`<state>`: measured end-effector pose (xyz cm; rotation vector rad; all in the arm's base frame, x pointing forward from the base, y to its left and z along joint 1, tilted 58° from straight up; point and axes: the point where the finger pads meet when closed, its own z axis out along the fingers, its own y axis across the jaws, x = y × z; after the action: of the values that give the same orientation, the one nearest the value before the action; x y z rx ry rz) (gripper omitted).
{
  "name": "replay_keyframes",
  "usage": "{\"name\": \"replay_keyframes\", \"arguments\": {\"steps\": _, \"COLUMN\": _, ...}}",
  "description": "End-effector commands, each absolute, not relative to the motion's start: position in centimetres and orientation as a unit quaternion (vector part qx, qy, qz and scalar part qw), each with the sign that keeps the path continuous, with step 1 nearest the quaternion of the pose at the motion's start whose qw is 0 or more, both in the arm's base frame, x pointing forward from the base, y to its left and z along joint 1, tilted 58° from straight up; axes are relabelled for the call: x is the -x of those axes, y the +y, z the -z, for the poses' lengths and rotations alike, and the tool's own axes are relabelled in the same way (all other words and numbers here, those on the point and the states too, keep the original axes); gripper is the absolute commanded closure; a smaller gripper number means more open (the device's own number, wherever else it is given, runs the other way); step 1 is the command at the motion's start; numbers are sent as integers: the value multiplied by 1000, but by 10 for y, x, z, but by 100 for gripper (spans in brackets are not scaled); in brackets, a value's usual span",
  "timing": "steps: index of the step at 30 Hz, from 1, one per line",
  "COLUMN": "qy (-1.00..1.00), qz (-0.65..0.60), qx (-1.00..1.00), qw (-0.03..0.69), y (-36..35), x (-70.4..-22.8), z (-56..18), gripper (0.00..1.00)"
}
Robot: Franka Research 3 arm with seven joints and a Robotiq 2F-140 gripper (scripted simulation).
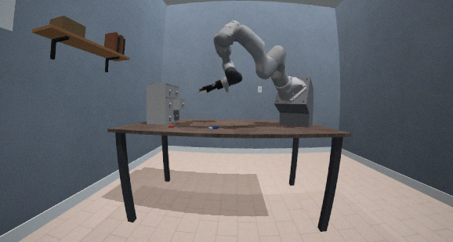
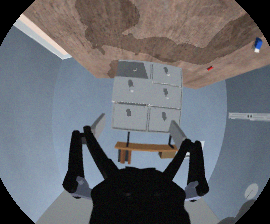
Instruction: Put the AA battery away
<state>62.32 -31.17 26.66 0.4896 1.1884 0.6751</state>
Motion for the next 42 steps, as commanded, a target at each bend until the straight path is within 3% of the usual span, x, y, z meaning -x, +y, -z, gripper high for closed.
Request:
{"name": "replay_keyframes", "arguments": {"steps": 1, "qy": 544, "qz": -305, "qx": -219, "qw": 750, "y": -312, "x": -621, "z": -268, "gripper": 0}}
{"name": "replay_keyframes", "arguments": {"steps": 17, "qy": 609, "qz": -323, "qx": -191, "qw": 699, "y": -316, "x": -618, "z": -271, "gripper": 0}}
{"name": "replay_keyframes", "arguments": {"steps": 42, "qy": 814, "qz": -369, "qx": -66, "qw": 444, "y": -331, "x": -606, "z": -284, "gripper": 0}}
